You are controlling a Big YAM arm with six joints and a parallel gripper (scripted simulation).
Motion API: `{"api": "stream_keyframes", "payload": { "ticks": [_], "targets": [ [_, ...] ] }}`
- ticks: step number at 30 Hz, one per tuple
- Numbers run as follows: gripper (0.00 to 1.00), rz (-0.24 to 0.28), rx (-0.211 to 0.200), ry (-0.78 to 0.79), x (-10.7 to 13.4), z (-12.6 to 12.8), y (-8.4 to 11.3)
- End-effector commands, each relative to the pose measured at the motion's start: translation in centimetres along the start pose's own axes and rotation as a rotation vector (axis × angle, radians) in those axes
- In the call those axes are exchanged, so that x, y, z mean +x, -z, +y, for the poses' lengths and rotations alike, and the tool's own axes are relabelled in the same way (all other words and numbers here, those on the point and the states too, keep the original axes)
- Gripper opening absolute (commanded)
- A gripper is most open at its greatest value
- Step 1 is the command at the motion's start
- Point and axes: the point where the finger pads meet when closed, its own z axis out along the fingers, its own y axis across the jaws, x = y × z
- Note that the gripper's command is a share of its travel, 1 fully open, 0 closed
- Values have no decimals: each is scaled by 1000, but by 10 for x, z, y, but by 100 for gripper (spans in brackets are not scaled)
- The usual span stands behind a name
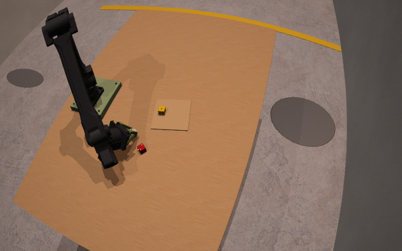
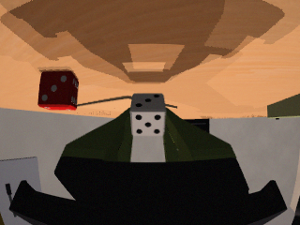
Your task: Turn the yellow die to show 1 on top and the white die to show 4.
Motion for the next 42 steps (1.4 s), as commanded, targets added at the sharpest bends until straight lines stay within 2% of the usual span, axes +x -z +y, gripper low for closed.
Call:
{"api": "stream_keyframes", "payload": {
  "ticks": [1,18,23,42],
  "targets": [
    [20,2,12,22,0,-1,-7],
    [20,2,12,21,-7,0,-12],
    [20,-5,1,33,-4,3,-8],
    [20,-4,3,32,-4,3,-9]
  ]
}}
